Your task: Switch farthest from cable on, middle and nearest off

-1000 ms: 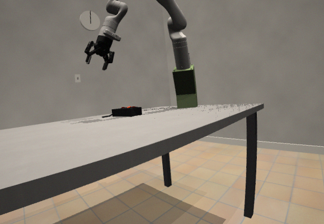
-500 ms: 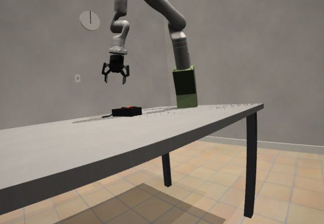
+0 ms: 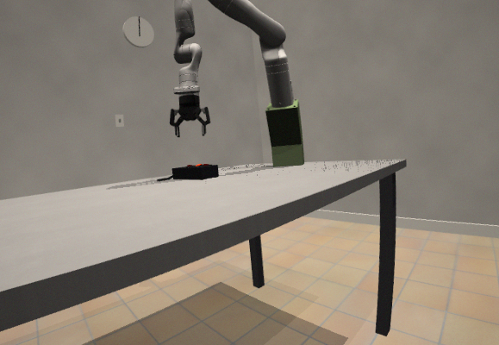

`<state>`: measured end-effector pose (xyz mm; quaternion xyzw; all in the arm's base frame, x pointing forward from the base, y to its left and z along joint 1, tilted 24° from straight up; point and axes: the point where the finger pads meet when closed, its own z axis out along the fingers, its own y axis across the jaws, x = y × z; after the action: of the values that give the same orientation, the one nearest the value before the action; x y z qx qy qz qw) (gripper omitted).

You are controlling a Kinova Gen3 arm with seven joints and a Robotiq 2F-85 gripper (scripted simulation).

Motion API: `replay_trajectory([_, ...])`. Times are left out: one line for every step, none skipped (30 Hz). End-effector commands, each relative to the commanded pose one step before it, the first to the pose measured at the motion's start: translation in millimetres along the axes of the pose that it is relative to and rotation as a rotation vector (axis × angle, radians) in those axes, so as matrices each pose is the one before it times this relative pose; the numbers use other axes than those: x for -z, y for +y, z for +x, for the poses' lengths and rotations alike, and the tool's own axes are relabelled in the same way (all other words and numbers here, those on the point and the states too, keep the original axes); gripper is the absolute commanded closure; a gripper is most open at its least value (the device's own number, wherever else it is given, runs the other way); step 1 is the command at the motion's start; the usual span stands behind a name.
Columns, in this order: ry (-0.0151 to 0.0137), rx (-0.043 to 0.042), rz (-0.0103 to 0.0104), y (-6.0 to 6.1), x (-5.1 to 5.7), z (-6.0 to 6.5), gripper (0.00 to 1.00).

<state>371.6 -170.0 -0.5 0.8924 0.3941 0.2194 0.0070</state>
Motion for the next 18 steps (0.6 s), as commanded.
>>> replay_trajectory([0.00012, -0.02652, 0.01143, -4.24, -2.81, -7.13, 0.00])
replay_trajectory([0.00057, -0.00403, 0.00123, -0.61, -0.24, -0.51, 0.00])
replay_trajectory([0.00000, 0.00000, 0.00000, 0.00, 0.00, 0.00, 0.00])
replay_trajectory([0.00000, 0.00000, 0.00000, 0.00, 0.00, 0.00, 0.00])
replay_trajectory([0.00041, -0.00295, 0.00090, -0.44, -0.18, -0.37, 0.00])
replay_trajectory([0.00028, -0.00202, 0.00061, -0.30, -0.12, -0.26, 0.00])
replay_trajectory([0.00017, -0.00125, 0.00038, -0.19, -0.07, -0.16, 0.00])
replay_trajectory([0.00009, -0.00065, 0.00020, -0.10, -0.04, -0.08, 0.00])
replay_trajectory([0.00003, -0.00025, 0.00007, -0.04, -0.01, -0.03, 0.00])
replay_trajectory([0.00000, -0.00004, 0.00001, -0.01, 0.00, 0.00, 0.00])
replay_trajectory([0.00000, 0.00000, 0.00000, 0.00, 0.00, 0.00, 0.00])
replay_trajectory([0.00000, 0.00000, 0.00000, 0.00, 0.00, 0.00, 0.00])
replay_trajectory([0.00000, 0.00000, 0.00000, 0.00, 0.00, 0.00, 0.00])
replay_trajectory([0.00000, 0.00000, 0.00000, 0.00, 0.00, 0.00, 0.00])
replay_trajectory([0.00000, 0.00000, 0.00000, 0.00, 0.00, 0.00, 0.00])
replay_trajectory([0.00000, 0.00000, 0.00000, 0.00, 0.00, 0.00, 0.00])
replay_trajectory([0.00000, 0.00000, 0.00000, 0.00, 0.00, 0.00, 0.00])
replay_trajectory([0.00000, 0.00000, 0.00000, 0.00, 0.00, 0.00, 0.00])
